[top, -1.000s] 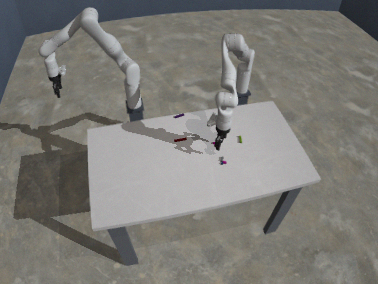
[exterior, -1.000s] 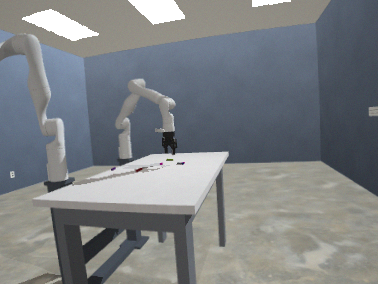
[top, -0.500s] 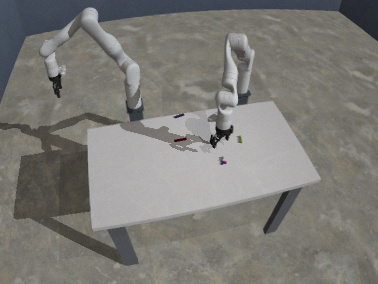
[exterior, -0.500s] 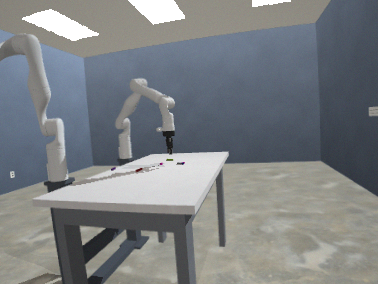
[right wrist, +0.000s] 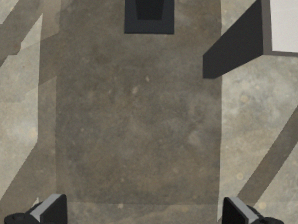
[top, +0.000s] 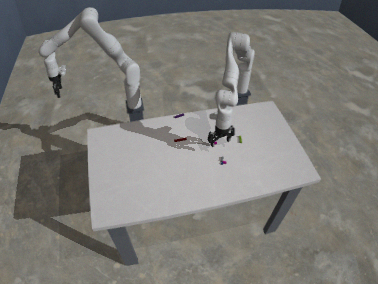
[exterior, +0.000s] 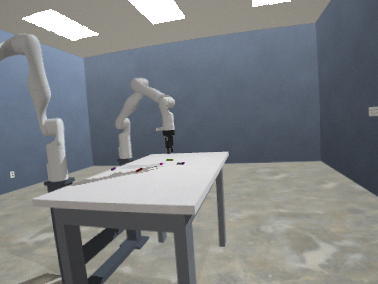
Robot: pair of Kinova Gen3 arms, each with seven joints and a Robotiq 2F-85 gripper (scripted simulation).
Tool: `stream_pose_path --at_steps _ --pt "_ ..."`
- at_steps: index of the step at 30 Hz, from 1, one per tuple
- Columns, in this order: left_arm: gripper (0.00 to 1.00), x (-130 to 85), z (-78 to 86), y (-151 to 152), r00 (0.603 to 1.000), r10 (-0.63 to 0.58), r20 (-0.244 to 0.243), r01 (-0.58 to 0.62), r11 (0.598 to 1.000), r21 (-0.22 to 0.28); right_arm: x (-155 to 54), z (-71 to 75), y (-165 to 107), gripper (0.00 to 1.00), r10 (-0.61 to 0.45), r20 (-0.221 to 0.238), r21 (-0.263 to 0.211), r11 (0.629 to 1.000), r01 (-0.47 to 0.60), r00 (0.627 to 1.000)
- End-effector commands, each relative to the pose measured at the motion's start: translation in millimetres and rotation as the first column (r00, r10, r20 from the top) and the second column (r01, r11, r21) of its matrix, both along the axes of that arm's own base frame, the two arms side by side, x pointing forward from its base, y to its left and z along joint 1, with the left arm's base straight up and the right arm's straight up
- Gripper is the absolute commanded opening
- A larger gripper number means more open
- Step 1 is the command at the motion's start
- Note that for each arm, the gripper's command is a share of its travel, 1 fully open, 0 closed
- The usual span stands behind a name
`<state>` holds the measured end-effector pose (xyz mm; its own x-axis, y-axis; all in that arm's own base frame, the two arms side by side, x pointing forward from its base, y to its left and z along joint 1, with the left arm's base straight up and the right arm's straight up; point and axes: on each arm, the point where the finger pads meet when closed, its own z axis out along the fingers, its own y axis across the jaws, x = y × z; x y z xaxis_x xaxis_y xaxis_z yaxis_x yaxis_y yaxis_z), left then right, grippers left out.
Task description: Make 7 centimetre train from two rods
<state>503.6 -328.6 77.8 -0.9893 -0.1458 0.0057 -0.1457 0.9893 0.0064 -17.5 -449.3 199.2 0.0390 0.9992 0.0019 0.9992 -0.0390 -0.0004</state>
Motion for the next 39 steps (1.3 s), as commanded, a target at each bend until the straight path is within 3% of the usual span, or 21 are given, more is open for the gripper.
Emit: stream_pose_path --at_steps 1,10,39 --pt "1.000 1.1 2.3 -1.0 0.999 -0.050 0.004 0.050 0.999 -0.004 0.0 0.8 -0.4 1.000 0.000 0.000 -0.002 1.000 0.000 1.000" --pt "1.000 1.9 3.5 -2.0 0.992 -0.124 0.008 0.124 0.992 -0.006 0.0 0.8 -0.4 1.000 0.000 0.000 -0.002 1.000 0.000 1.000" --pt "1.000 2.2 3.9 -2.3 0.989 -0.146 0.010 0.146 0.989 -0.007 0.0 0.8 -0.4 1.000 0.000 0.000 -0.002 1.000 0.000 1.000"
